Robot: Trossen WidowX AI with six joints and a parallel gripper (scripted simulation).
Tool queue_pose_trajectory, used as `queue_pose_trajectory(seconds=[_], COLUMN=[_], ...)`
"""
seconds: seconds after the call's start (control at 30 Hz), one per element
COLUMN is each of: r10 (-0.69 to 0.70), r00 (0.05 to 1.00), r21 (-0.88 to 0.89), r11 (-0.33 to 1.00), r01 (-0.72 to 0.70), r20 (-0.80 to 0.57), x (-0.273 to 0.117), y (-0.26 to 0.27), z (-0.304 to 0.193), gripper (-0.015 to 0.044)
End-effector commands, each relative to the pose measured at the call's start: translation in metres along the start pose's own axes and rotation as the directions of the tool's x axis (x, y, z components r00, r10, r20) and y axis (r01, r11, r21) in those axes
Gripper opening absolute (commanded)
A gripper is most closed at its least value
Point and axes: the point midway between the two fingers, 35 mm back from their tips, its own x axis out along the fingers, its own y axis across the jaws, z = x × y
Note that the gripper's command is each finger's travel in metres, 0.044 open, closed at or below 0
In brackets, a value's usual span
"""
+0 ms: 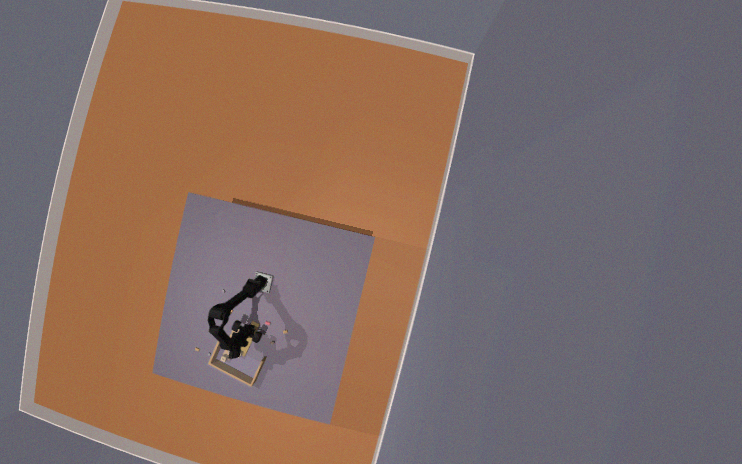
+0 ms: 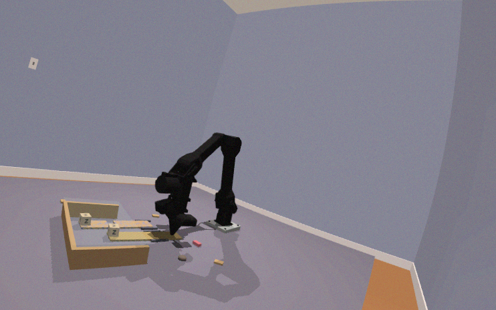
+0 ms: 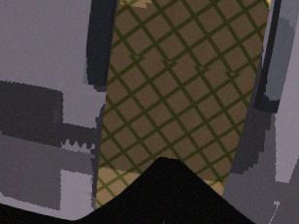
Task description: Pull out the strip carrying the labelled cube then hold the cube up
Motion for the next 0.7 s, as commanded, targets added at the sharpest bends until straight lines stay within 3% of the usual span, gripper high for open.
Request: queue_pose_trajectory(seconds=[0.0,0.67], r10=[-0.004,-0.004], r00=[1.000,1.000], r21=[0.003,0.003], r11=[1.000,1.000], r01=[0.004,0.004], r20=[-0.020,-0.023], x=[0.005,0.004], y=[-0.001,-0.002], z=[-0.012,-0.042], gripper=[0.0000,0.0000])
